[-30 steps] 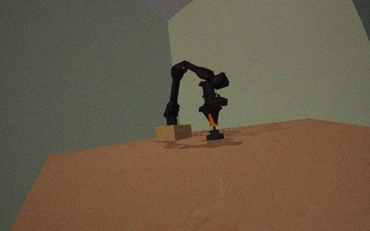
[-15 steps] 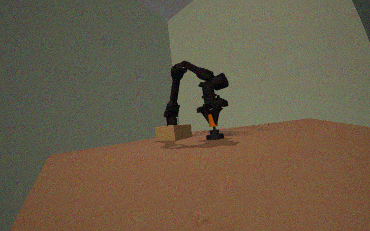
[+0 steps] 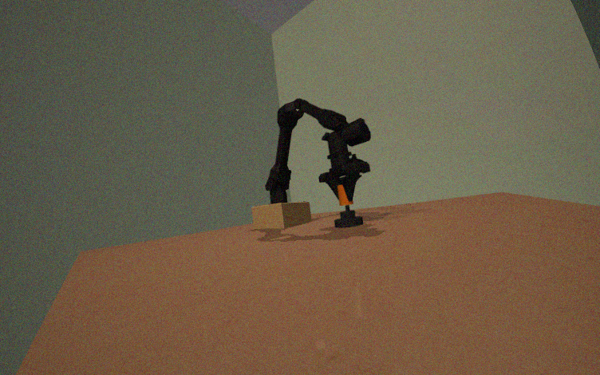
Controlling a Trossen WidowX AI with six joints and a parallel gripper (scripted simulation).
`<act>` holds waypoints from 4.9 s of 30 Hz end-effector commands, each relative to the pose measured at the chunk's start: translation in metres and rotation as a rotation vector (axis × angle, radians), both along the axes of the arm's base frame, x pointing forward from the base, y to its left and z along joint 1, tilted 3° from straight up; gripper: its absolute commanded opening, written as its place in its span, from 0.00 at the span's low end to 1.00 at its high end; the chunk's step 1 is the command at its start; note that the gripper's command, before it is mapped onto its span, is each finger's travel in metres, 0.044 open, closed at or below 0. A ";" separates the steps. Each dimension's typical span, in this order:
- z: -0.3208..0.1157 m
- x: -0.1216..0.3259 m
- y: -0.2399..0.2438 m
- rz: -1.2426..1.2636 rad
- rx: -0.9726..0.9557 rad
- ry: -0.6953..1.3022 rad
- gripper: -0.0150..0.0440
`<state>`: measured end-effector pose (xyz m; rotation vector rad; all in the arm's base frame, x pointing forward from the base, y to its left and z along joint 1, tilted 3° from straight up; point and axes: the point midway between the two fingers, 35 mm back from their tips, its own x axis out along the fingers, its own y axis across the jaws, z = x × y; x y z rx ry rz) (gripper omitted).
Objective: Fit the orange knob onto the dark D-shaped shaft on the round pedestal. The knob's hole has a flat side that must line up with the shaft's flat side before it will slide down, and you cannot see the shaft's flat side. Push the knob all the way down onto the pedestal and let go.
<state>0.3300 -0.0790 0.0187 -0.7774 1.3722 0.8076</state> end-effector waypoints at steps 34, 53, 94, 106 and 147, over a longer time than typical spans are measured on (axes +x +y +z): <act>0.002 0.000 0.000 0.338 -0.011 -0.015 0.25; -0.002 0.000 0.000 0.422 -0.014 -0.019 0.25; -0.002 0.000 0.000 0.632 -0.020 -0.027 0.25; -0.003 -0.002 0.001 0.632 -0.020 -0.027 0.25; 0.001 0.000 0.000 1.009 -0.033 -0.041 0.25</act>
